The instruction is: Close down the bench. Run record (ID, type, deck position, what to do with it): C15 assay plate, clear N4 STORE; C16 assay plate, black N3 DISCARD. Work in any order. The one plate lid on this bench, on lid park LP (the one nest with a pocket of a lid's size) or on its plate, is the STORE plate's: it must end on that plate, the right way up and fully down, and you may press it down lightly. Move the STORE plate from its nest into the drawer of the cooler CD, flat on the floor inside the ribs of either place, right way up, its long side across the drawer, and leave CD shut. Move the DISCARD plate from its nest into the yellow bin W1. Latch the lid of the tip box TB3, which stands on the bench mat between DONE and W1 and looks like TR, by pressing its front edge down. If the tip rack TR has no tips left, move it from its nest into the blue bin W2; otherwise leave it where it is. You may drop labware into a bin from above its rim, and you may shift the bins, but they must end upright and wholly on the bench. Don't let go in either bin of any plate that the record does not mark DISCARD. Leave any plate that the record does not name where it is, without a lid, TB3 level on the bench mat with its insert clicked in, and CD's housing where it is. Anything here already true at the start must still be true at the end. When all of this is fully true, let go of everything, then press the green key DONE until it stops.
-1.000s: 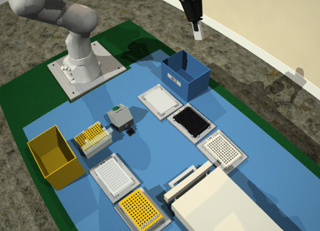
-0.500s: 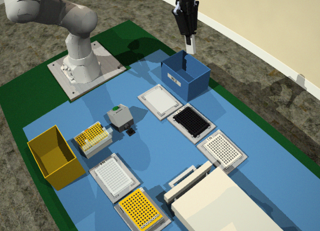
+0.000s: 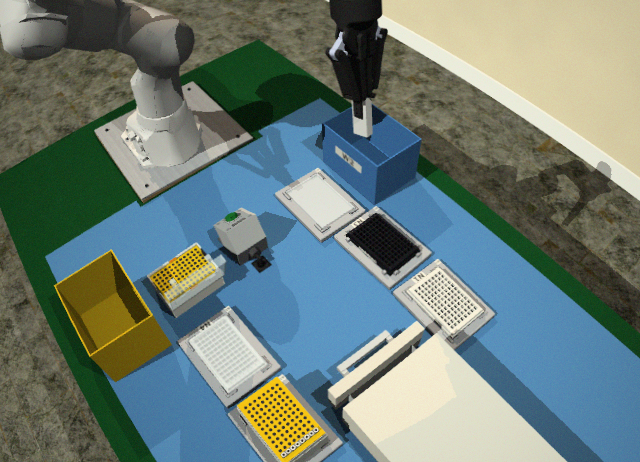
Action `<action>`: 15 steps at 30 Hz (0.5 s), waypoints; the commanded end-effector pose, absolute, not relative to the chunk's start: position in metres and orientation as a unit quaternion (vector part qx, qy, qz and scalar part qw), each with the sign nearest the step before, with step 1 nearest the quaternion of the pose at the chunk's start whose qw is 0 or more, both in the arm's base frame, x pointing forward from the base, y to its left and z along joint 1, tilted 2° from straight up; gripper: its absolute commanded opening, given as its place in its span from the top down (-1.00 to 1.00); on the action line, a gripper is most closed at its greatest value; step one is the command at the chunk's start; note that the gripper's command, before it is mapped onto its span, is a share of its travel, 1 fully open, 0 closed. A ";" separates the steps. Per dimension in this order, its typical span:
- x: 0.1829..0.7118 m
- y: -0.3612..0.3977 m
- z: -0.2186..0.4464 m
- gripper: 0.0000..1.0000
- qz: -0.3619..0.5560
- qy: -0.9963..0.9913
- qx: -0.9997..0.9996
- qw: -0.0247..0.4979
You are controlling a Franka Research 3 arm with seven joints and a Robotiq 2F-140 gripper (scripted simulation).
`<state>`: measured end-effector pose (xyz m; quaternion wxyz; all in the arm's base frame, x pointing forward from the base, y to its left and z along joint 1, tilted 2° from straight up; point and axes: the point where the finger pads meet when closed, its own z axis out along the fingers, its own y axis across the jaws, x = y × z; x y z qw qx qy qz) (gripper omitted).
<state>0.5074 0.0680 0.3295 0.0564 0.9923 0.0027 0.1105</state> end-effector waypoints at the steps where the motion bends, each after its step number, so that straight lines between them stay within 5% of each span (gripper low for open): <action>1: 0.506 0.050 0.322 1.00 0.089 -0.004 0.995 0.054; 15: 0.503 -0.001 0.300 1.00 0.054 -0.040 0.997 0.033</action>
